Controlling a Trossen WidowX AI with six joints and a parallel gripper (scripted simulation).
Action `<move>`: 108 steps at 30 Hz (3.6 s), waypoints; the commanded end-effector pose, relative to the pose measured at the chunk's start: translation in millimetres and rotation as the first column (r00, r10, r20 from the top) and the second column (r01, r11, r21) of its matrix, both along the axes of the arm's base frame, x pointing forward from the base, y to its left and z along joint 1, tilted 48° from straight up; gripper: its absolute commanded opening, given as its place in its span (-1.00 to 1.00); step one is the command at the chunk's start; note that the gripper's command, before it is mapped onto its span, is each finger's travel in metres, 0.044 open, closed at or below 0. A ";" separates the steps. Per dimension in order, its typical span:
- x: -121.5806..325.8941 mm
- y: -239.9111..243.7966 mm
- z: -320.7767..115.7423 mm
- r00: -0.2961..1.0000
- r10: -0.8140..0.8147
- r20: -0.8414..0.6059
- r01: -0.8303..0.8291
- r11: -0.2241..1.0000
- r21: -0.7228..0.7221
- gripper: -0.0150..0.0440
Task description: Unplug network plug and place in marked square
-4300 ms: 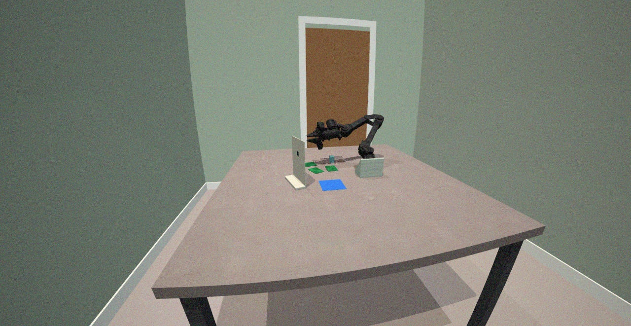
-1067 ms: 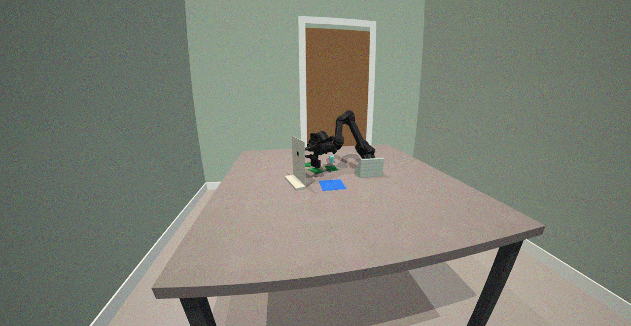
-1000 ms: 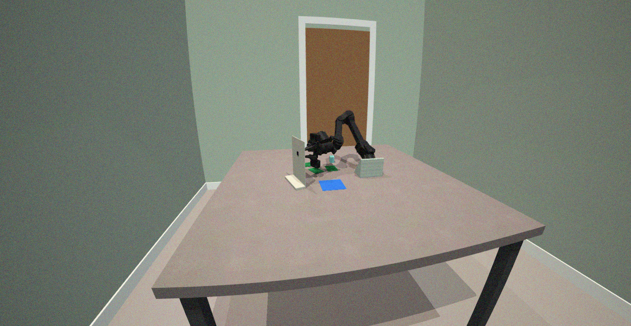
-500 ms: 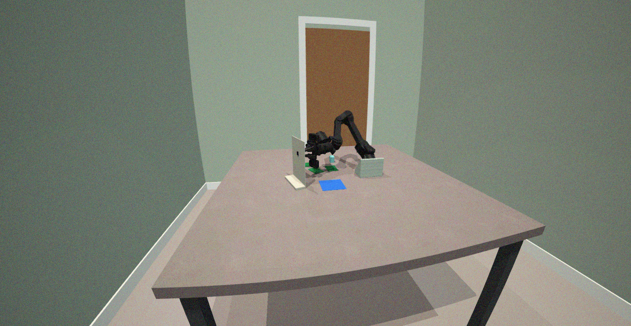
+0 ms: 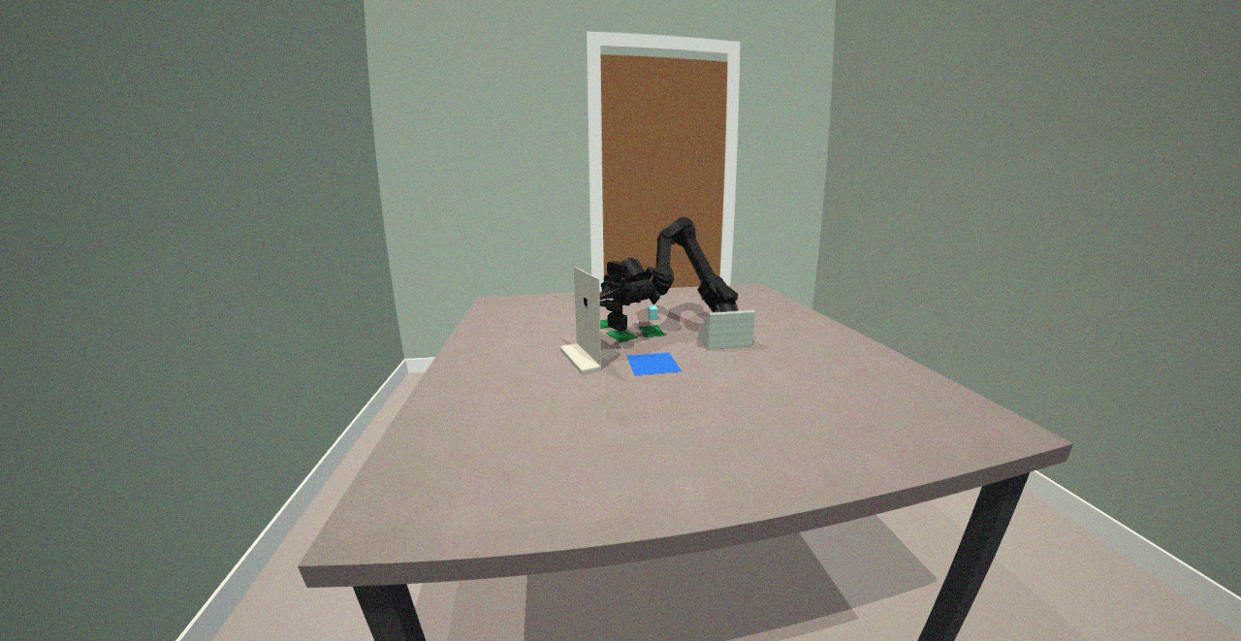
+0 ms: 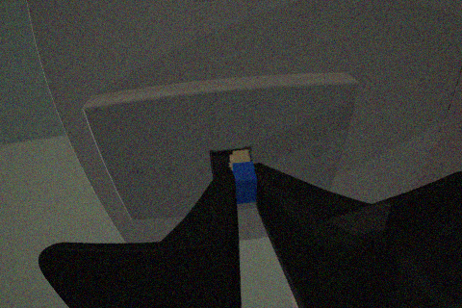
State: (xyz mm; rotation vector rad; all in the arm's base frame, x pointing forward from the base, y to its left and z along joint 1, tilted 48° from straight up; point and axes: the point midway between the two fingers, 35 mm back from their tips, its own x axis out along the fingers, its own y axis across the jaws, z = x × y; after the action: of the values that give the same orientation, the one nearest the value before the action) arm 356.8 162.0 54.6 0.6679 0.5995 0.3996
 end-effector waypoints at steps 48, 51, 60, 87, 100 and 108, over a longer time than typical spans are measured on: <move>-20.8 -11.0 6.6 1.000 -0.008 -0.001 0.008 1.000 0.000 -0.49; -21.8 -11.8 7.2 1.000 -0.008 -0.001 0.008 1.000 0.000 -0.49; -24.6 -14.0 8.8 1.000 -0.008 -0.001 0.008 1.000 0.000 -0.49; -33.1 -20.3 13.6 1.000 -0.008 -0.002 0.008 1.000 0.000 -0.49; -37.1 -23.2 15.8 1.000 -0.008 -0.002 0.008 1.000 0.000 -0.49; -39.5 -24.9 17.0 1.000 -0.008 -0.002 0.008 1.000 -0.001 -0.49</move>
State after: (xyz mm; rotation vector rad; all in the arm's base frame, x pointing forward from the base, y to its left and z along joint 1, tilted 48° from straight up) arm 320.0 137.7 72.7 0.6734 0.5930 0.3899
